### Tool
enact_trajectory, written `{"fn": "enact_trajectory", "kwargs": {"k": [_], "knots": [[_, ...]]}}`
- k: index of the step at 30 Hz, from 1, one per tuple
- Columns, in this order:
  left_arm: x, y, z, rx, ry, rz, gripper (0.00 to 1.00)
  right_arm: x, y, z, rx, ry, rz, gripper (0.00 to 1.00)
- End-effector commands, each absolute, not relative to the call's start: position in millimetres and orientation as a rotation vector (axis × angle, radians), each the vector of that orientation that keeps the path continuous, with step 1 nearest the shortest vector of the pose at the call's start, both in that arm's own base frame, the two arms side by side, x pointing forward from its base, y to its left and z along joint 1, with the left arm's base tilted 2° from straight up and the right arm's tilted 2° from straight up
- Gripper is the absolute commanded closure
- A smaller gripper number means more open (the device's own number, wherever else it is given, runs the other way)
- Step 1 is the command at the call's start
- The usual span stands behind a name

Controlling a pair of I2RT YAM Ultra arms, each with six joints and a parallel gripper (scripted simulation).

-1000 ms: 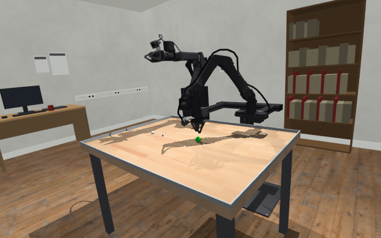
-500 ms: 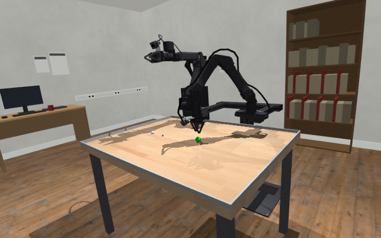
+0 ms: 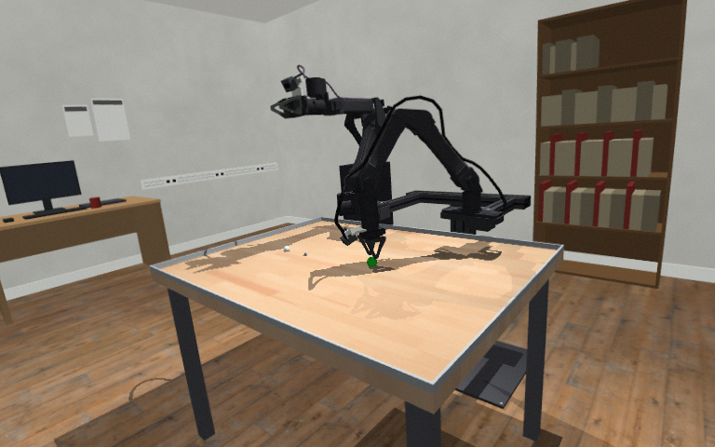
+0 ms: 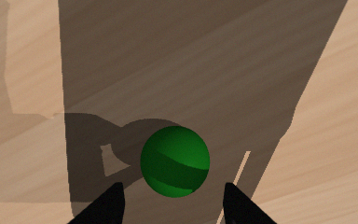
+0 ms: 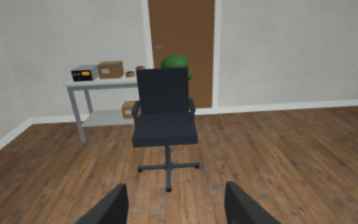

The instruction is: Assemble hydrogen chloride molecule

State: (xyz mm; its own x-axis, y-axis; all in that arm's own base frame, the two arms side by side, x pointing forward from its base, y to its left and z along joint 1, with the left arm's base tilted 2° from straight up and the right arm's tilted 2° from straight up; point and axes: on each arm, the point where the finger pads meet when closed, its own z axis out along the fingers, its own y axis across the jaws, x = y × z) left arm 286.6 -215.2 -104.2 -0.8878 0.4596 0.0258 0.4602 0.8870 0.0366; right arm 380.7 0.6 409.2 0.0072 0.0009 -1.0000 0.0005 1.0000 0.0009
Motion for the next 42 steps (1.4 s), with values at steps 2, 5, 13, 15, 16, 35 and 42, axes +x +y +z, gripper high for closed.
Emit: {"fn": "enact_trajectory", "kwargs": {"k": [2, 5, 13, 15, 16, 35, 42], "knots": [[305.2, -226.0, -103.1, -0.754, -3.088, -0.034, 0.5, 373.5, 1.9, 437.9, -0.006, 1.493, -0.003, 0.51], [308.4, -227.6, -105.7, -0.756, -3.101, -0.02, 0.5, 373.5, 1.9, 437.9, -0.006, 1.493, -0.003, 0.51], [293.8, -218.7, -125.5, -0.761, -3.068, -0.043, 0.5, 373.5, 1.9, 437.9, -0.006, 1.493, -0.003, 0.51], [299.6, -219.5, -125.7, -0.753, -3.083, -0.037, 0.5, 373.5, 1.9, 437.9, -0.006, 1.493, -0.003, 0.51], [301.4, -223.9, -122.6, -0.763, -3.092, -0.027, 0.5, 373.5, 1.9, 437.9, -0.006, 1.493, -0.003, 0.51], [312.1, -231.9, -98.6, -0.764, -3.122, -0.006, 1.0, 373.5, 1.9, 437.9, -0.006, 1.493, -0.003, 0.51], [310.6, -230.7, -101.8, -0.763, -3.114, -0.011, 1.0, 373.5, 1.9, 437.9, -0.006, 1.493, -0.003, 0.51]]}}
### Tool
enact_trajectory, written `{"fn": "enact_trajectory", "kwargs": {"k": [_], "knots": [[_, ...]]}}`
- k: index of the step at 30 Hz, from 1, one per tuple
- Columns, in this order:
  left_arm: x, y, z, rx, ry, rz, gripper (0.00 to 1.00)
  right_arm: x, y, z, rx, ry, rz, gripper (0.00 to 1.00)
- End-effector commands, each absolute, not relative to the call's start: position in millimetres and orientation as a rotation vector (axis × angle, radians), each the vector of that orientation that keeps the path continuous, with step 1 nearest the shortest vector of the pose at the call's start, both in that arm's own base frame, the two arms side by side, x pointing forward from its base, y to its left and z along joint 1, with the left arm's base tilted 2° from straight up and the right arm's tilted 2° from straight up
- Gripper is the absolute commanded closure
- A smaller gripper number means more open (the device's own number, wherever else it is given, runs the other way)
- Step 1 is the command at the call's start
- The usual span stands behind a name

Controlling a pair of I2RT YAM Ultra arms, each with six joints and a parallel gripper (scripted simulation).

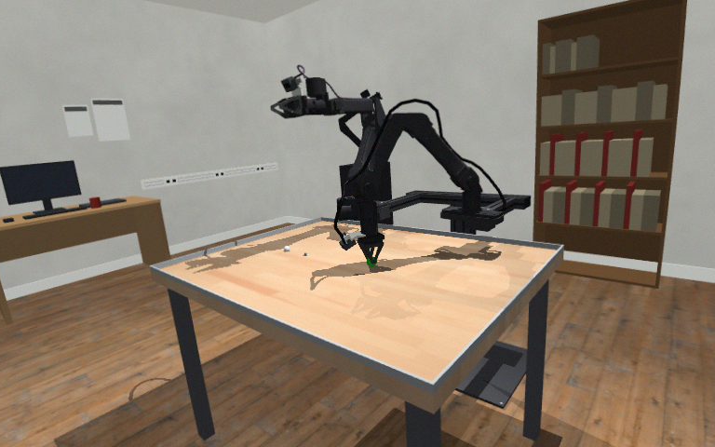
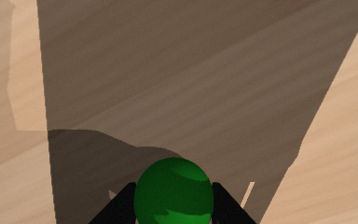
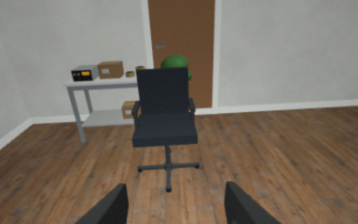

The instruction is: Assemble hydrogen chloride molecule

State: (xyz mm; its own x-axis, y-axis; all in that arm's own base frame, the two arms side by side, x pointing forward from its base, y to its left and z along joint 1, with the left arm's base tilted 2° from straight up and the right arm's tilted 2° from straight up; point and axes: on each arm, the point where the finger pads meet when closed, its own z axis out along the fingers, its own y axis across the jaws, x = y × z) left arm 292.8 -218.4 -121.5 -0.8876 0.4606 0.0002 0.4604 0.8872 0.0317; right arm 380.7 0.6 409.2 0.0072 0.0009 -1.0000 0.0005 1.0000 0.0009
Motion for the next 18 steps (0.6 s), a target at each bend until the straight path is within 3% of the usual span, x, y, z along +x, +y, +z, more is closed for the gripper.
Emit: {"fn": "enact_trajectory", "kwargs": {"k": [1, 18], "knots": [[310.6, -230.7, -101.8, 0.732, 2.988, 0.011, 1.0, 373.5, 1.9, 437.9, -0.006, 1.493, -0.003, 0.51], [304.1, -210.4, -92.9, 0.75, 3.015, 0.048, 1.0, 373.5, 1.9, 437.9, -0.006, 1.493, -0.003, 0.51]]}}
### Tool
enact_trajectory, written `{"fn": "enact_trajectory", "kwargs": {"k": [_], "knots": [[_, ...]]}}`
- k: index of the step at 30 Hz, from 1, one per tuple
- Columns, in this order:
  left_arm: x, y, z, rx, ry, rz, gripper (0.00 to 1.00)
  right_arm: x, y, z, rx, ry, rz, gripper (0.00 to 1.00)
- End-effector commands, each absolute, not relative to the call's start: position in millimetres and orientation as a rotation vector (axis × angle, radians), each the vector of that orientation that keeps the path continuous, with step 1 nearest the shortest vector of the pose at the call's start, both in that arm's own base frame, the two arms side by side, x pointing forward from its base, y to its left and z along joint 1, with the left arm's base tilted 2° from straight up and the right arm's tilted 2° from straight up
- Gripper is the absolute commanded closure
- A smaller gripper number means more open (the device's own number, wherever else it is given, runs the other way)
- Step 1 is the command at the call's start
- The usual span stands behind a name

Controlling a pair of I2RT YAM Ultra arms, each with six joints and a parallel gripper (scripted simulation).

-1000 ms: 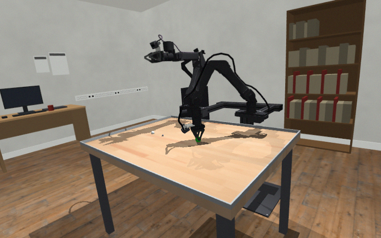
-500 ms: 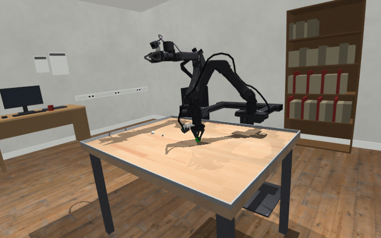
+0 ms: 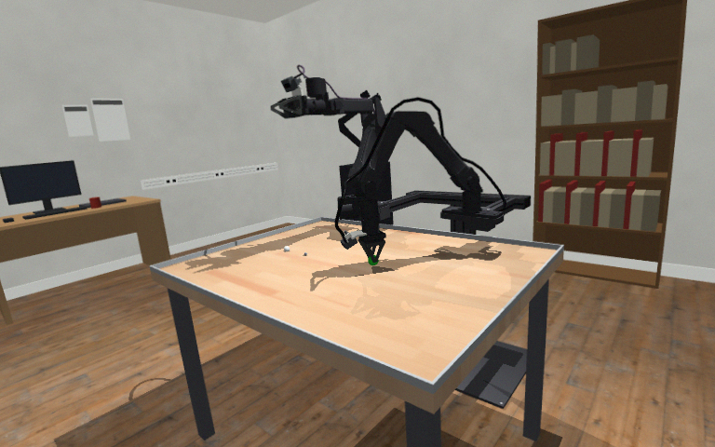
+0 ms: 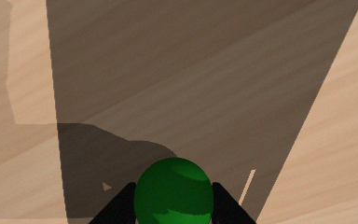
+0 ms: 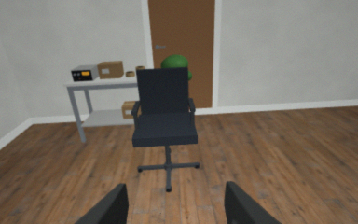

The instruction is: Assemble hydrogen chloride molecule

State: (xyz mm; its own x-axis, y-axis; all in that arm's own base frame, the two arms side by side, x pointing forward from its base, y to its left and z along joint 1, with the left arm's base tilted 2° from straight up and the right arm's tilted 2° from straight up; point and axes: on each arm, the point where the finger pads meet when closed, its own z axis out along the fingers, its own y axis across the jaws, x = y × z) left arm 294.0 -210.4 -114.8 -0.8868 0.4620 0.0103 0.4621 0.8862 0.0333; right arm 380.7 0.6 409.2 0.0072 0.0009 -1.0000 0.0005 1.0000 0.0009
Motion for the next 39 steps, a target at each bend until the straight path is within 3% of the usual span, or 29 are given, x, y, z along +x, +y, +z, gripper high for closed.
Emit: {"fn": "enact_trajectory", "kwargs": {"k": [1, 39], "knots": [[302.6, -207.3, -92.2, -0.767, -3.076, -0.054, 1.0, 373.5, 1.9, 437.9, -0.006, 1.493, -0.003, 0.51], [280.2, -60.2, 55.9, -0.789, -3.044, -0.028, 1.0, 373.5, 1.9, 437.9, -0.006, 1.493, -0.003, 0.51]]}}
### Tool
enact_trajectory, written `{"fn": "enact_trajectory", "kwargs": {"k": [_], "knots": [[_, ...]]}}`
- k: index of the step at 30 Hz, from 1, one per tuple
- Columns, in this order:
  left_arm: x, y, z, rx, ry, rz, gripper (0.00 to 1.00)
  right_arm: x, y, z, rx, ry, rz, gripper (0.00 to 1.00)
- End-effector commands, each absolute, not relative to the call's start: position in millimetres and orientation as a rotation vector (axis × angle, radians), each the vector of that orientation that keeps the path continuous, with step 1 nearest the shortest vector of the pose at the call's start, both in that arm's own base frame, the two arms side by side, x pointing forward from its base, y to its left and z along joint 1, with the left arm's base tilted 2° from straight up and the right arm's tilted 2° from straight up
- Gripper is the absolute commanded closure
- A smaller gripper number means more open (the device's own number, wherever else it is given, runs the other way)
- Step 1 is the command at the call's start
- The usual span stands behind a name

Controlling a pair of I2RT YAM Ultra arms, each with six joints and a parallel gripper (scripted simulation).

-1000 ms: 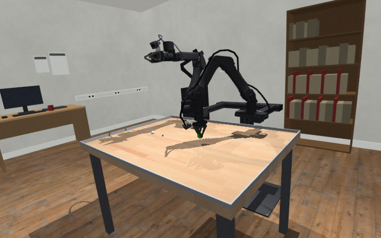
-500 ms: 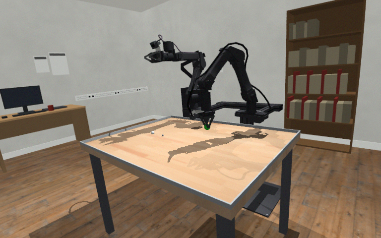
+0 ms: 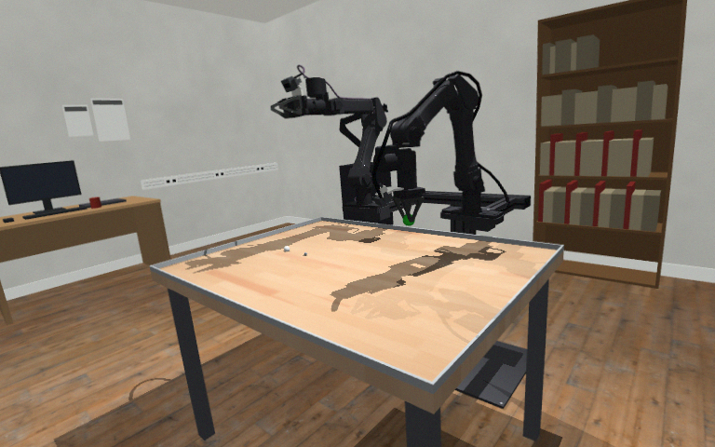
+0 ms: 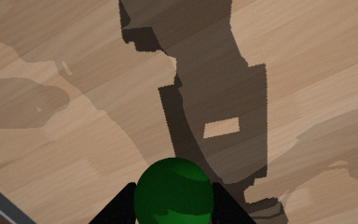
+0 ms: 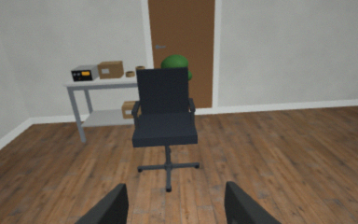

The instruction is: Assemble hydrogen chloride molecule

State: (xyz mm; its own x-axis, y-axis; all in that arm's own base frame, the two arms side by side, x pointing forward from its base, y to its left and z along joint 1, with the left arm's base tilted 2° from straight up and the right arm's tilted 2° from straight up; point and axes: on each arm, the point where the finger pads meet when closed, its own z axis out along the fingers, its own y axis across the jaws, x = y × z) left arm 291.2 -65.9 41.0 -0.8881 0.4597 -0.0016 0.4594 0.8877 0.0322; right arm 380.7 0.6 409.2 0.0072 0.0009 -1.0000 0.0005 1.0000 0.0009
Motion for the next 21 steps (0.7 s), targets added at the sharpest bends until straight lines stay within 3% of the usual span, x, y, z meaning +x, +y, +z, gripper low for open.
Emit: {"fn": "enact_trajectory", "kwargs": {"k": [1, 21], "knots": [[283.2, -60.4, 57.7, 0.779, 3.026, 0.028, 1.0, 373.5, 1.9, 437.9, -0.006, 1.493, -0.003, 0.51], [290.4, -68.6, 40.5, 0.751, 3.034, 0.045, 1.0, 373.5, 1.9, 437.9, -0.006, 1.493, -0.003, 0.51]]}}
